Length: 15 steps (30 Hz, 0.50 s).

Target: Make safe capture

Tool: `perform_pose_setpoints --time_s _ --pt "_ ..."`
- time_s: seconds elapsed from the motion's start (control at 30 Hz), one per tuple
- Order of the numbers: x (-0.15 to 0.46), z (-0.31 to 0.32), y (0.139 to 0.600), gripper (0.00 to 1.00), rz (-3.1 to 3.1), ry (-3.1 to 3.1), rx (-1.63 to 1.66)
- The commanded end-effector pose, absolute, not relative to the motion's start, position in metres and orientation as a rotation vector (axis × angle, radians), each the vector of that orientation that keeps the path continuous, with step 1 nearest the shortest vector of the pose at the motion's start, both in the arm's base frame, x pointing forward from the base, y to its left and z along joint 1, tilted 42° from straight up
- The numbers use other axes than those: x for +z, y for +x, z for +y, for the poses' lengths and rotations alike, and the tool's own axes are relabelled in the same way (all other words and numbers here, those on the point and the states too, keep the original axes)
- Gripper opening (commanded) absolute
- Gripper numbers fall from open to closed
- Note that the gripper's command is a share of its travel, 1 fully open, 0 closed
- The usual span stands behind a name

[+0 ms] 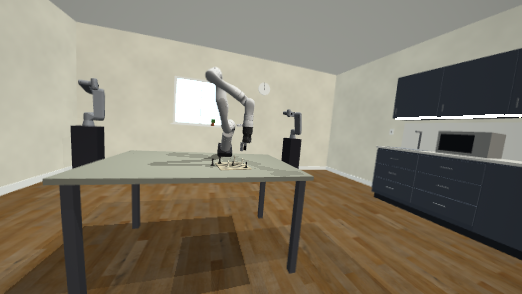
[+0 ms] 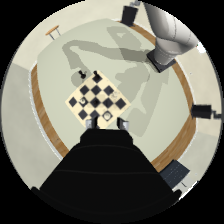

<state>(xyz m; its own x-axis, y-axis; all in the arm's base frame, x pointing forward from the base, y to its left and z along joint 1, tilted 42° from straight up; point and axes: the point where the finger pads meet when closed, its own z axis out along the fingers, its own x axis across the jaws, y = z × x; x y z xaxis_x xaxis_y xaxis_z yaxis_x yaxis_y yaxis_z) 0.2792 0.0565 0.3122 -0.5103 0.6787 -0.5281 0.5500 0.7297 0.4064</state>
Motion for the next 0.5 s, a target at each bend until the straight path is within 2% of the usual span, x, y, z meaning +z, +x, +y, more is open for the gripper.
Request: perform_pose_setpoints --time_s 0.0,0.47 --pt "0.3125 0.0567 0.2792 1.00 2.244 0.923 0.244" --pt "0.3181 0.0573 0.2743 1.00 2.244 0.923 0.244"
